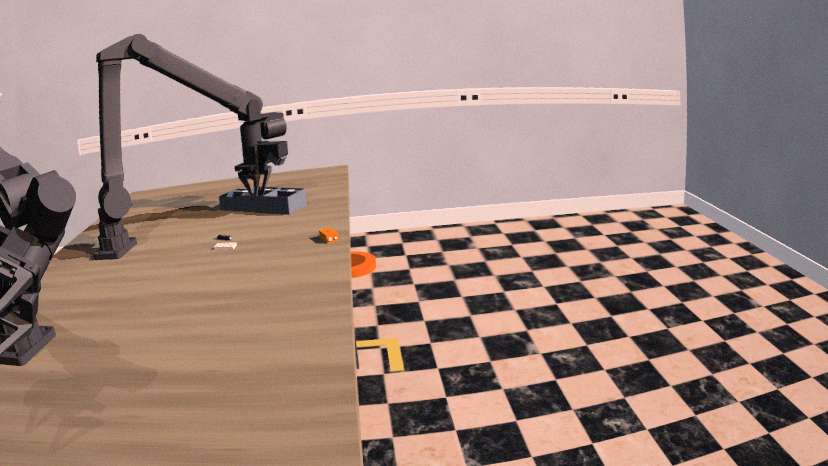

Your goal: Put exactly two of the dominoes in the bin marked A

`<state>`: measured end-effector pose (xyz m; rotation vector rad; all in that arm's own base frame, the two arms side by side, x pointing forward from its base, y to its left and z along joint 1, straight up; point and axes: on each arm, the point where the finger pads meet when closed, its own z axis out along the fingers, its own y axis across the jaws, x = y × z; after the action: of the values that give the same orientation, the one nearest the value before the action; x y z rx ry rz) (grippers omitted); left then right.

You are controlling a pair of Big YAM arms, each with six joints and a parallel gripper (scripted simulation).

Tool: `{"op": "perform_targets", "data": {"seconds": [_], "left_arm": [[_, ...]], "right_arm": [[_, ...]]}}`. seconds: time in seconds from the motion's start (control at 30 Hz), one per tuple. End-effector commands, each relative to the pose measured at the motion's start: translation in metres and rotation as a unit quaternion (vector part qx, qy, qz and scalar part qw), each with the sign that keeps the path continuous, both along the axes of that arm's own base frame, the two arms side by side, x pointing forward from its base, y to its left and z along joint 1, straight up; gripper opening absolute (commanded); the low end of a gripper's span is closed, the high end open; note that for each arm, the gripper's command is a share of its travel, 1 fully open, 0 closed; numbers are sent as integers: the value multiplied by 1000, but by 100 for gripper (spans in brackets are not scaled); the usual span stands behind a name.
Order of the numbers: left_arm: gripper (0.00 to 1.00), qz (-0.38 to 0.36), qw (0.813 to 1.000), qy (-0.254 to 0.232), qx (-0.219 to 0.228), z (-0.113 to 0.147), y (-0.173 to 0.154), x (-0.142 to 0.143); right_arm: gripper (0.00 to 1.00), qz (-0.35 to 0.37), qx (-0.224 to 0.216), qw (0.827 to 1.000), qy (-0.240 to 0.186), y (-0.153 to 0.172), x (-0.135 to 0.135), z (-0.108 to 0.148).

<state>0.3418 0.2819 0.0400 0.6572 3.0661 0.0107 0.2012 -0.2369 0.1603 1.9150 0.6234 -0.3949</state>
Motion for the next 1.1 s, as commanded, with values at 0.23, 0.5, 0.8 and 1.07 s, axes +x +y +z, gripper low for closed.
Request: {"op": "perform_targets", "data": {"seconds": [0.23, 0.5, 0.8, 1.07], "left_arm": [[31, -2, 1000, -22, 19, 39, 13, 15], [31, -2, 1000, -17, 14, 41, 12, 15], [31, -2, 1000, -16, 14, 42, 13, 16], [31, -2, 1000, -14, 12, 42, 13, 17]], "right_arm": [[100, -4, -2, 1000, -3, -2, 0, 3], [100, -4, -2, 1000, -3, -2, 0, 3], [100, -4, -2, 1000, -3, -2, 0, 3], [100, -4, -2, 1000, -3, -2, 0, 3]]}}
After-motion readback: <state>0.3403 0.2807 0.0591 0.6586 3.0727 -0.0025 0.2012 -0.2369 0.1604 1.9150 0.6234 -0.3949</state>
